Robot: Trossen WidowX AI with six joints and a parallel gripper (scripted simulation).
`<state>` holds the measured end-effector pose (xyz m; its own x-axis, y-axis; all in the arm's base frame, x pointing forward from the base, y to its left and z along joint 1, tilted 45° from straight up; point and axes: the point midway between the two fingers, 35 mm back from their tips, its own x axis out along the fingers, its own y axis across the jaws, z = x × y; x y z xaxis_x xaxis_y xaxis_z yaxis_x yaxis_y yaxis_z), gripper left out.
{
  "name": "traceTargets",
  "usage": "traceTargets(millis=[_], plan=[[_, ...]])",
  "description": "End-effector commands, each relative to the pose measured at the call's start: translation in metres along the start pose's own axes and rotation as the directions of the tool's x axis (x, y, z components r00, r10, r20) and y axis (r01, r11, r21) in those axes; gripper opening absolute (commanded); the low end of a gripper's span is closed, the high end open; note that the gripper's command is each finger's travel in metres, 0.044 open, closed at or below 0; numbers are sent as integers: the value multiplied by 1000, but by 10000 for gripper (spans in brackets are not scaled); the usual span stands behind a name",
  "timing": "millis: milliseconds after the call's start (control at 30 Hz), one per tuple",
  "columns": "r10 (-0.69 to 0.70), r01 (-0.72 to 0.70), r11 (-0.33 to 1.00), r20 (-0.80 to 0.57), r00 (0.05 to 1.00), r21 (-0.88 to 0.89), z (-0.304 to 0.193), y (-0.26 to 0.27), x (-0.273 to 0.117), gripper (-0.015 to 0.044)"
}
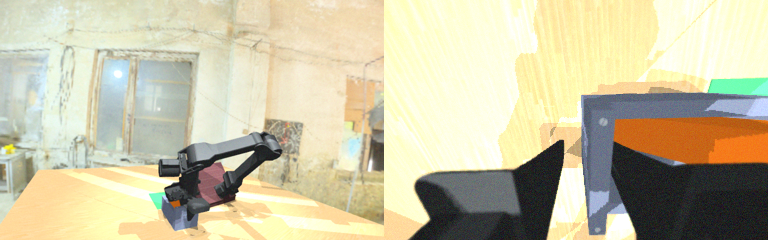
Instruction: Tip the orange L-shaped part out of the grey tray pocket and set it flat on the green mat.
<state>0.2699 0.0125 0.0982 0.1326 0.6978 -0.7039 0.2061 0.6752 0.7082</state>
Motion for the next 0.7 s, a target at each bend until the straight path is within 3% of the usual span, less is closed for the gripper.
traceTargets(millis=[0,267,667], plan=[[-6,6,1000,5,1000,2,1,1,-9,180],[-6,5,999,20,1000,33,0,-11,-96,180],[-4,3,999,28,1000,37,0,-10,-95,180]])
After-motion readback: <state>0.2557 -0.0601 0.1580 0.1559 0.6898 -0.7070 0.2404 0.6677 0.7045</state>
